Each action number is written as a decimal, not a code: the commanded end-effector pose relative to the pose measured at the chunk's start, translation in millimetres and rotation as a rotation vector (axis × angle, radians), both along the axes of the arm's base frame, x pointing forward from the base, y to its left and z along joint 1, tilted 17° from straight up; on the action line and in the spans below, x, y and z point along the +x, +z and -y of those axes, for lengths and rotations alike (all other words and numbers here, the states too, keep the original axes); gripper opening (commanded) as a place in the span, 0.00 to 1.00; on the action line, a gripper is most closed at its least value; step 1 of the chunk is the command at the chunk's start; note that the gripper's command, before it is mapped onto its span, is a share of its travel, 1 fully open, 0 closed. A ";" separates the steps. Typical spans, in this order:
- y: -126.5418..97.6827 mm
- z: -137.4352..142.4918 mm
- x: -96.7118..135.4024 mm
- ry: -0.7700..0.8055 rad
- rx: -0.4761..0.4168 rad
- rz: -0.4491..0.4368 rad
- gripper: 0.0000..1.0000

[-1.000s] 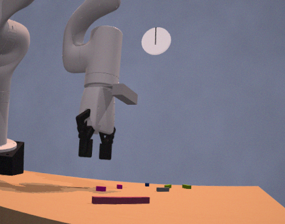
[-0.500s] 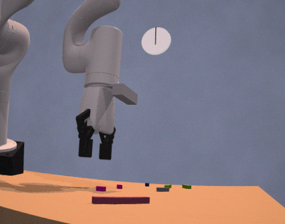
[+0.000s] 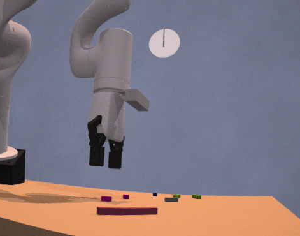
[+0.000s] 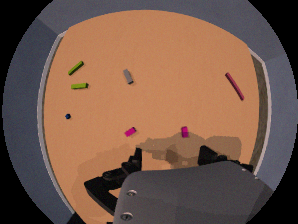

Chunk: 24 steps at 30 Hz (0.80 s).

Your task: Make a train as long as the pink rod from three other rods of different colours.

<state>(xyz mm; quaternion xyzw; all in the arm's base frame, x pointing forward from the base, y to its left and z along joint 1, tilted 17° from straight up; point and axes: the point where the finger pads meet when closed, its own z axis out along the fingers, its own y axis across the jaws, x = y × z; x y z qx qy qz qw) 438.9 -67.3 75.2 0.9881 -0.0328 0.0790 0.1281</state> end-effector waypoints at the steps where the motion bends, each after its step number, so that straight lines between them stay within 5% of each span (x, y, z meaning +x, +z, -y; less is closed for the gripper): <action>1: -0.3 -11.0 24.7 0.114 -0.026 -0.032 1.00; 24: -9.0 -90.3 115.6 0.652 -0.098 -0.181 1.00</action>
